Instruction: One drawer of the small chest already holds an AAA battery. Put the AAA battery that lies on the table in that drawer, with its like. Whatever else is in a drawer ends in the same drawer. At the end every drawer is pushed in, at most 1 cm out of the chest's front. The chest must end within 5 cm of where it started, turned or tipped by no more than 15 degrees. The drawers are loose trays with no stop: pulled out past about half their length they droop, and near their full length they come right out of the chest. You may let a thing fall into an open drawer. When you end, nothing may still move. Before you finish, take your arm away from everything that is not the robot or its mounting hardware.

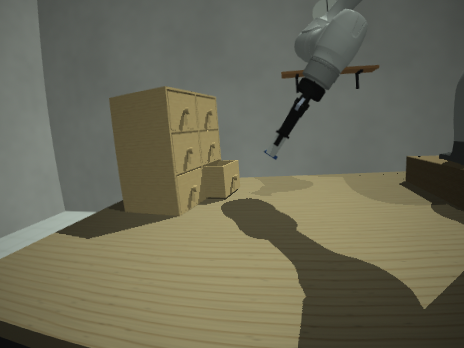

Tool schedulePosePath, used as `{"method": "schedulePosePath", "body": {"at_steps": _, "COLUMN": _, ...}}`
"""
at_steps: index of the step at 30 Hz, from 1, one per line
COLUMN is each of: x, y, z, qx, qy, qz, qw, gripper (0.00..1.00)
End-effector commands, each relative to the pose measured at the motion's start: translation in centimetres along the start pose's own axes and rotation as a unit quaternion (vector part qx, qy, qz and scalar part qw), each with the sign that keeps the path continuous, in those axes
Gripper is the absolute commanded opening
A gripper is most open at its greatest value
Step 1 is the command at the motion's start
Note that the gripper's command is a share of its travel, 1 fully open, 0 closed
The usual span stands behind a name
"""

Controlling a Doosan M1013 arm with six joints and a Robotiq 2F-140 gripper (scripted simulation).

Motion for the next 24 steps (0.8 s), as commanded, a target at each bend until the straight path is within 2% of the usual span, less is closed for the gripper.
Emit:
{"method": "schedulePosePath", "body": {"at_steps": 1, "x": 0.32, "y": -0.03, "z": 0.10, "qx": 0.015, "qy": 0.021, "qz": -0.003, "qw": 1.000, "gripper": 0.03}}
{"method": "schedulePosePath", "body": {"at_steps": 14, "x": 0.57, "y": -0.23, "z": 0.10, "qx": 0.007, "qy": 0.036, "qz": -0.003, "qw": 0.999, "gripper": 0.03}}
{"method": "schedulePosePath", "body": {"at_steps": 24, "x": 1.12, "y": -0.04, "z": 0.04, "qx": 0.002, "qy": 0.068, "qz": -0.002, "qw": 0.998, "gripper": 0.03}}
Point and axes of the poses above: the point where the finger pads meet when closed, its own z axis back along the fingers, its own y axis across the jaws, x = y × z, the point moved 6 cm from there along z, back along the fingers, and after that the axes turned 12 degrees about -z, right-handed, at the moved point
